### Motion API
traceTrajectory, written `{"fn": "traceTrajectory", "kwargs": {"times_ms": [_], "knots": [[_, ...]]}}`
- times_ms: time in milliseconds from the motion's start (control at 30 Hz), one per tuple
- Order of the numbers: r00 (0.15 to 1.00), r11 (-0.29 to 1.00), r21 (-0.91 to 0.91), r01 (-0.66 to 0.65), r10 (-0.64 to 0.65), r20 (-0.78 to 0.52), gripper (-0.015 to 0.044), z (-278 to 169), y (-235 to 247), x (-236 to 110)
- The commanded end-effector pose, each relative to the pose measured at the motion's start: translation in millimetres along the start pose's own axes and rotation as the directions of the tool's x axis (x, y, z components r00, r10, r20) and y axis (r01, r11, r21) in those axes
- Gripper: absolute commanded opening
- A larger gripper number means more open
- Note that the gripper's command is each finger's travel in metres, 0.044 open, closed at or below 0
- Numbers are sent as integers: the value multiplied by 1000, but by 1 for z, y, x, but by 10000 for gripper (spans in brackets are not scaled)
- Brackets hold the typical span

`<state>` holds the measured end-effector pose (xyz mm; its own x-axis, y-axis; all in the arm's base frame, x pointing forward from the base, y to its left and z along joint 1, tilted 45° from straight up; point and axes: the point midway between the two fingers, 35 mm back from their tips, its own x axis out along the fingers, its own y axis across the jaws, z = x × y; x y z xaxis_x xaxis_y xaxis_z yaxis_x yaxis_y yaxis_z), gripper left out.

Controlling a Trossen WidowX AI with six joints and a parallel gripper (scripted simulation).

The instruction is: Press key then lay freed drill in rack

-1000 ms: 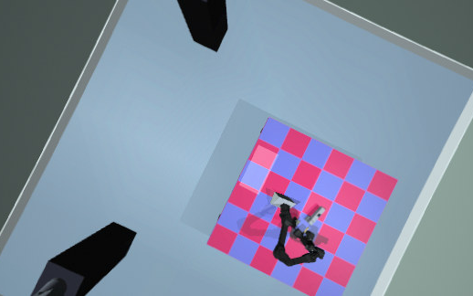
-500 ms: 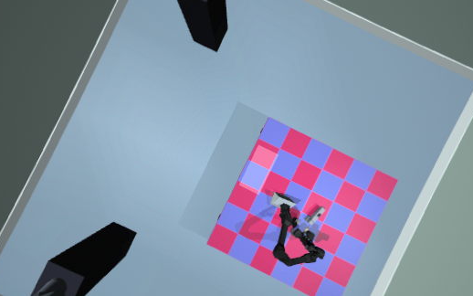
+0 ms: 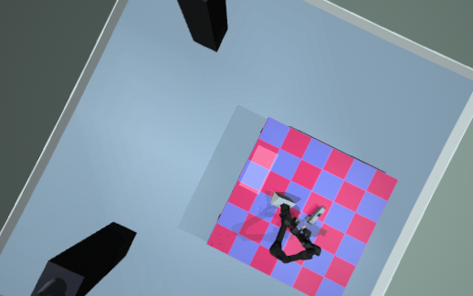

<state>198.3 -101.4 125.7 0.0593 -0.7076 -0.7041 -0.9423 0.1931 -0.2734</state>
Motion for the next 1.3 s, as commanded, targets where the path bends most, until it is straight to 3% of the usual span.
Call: {"fn": "traceTrajectory", "kwargs": {"times_ms": [0, 600, 1267], "knots": [[1000, 1000, 6, 6, -6, -1, 0, -2, 7, 1], [1000, 1000, 5, 5, -5, -1, 0, -8, 38, 3], [1000, 1000, 5, 6, -6, -2, 0, -9, 37, 30]]}}
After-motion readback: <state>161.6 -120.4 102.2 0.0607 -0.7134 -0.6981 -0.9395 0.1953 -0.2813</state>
